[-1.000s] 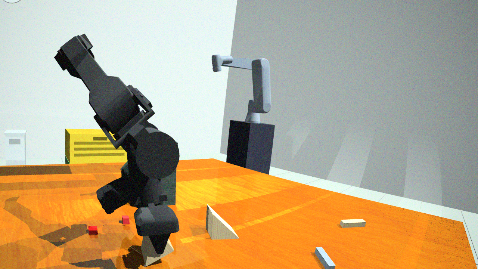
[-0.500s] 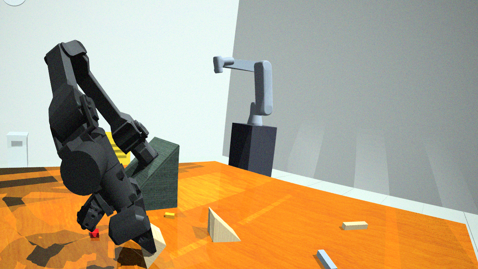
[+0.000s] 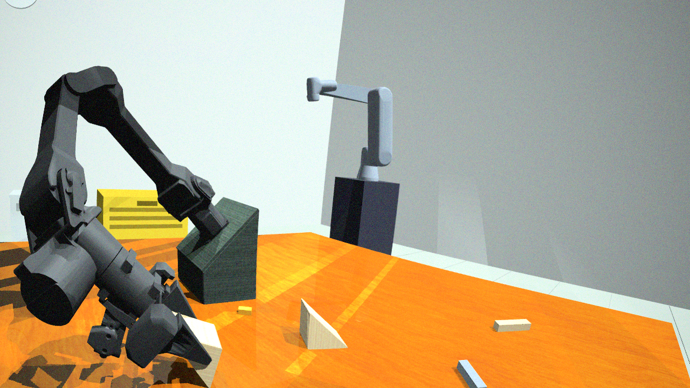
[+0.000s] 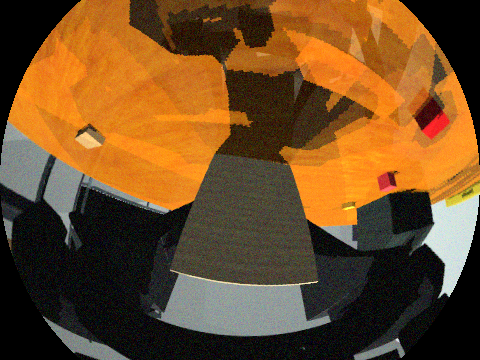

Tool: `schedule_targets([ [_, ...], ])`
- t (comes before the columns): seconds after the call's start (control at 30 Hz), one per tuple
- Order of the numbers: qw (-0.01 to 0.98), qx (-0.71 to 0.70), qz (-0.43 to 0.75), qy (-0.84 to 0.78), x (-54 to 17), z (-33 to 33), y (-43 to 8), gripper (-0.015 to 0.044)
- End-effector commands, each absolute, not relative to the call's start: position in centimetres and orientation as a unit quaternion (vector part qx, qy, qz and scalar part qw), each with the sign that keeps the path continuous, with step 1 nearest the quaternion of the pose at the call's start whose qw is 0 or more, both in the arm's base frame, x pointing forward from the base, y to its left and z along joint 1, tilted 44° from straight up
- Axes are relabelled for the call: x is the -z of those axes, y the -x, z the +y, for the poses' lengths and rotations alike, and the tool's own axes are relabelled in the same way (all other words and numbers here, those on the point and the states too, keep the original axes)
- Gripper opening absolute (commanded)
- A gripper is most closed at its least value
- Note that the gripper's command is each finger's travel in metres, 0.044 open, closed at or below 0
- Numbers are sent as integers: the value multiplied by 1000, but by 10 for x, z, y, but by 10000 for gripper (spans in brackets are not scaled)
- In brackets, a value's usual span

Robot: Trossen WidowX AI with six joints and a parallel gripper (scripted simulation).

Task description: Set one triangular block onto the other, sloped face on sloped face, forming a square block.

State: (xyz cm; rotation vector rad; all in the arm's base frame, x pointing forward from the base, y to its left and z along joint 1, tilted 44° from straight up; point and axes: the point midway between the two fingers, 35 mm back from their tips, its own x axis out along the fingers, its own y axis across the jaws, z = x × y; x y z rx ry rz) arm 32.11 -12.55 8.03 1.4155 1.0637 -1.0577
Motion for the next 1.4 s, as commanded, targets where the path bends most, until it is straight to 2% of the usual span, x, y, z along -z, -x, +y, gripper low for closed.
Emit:
schedule_targets([
  [0.0,516,443,441,-586,-80,-124,-321,105],
  [0.43,516,443,441,-586,-80,-124,-321,440],
  [0.83,516,443,441,-586,-82,-122,-321,440],
  [1.1,515,440,444,-587,-151,-54,-311,440],
  [1.27,526,428,441,-588,-152,-59,-316,440],
  [1.37,536,436,430,-581,-159,-98,-313,440],
])
